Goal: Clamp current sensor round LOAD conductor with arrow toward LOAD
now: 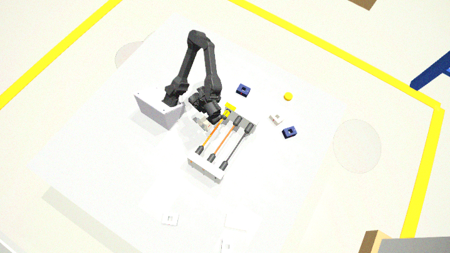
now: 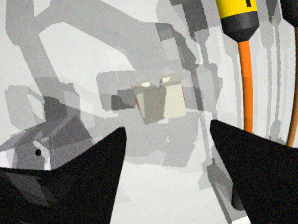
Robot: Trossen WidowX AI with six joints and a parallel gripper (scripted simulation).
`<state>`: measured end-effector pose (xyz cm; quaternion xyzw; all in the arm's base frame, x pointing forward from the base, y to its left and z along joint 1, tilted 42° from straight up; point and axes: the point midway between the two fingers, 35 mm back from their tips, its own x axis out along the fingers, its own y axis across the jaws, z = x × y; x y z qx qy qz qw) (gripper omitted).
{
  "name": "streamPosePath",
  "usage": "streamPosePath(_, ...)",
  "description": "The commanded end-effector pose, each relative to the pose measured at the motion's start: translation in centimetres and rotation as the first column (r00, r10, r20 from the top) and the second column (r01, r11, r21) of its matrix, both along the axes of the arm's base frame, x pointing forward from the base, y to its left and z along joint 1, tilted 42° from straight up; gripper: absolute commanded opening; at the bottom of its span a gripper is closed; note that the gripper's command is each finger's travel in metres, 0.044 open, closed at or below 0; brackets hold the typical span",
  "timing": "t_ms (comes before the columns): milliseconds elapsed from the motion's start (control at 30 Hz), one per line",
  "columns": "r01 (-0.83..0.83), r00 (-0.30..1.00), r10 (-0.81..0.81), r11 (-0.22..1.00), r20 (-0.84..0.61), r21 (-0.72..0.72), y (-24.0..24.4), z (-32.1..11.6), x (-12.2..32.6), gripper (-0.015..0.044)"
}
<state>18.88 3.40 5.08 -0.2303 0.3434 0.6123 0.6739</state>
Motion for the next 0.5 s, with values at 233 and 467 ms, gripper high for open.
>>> streamPosePath(233, -0.139, 0.987, 0.139, 0.990, 0.081, -0.011, 1.1, -1.5, 0.4, 0.0320)
streamPosePath(467, -0.138, 0.987, 0.139, 0.990, 0.081, -0.012, 1.9, -2.4, 0.4, 0.0320)
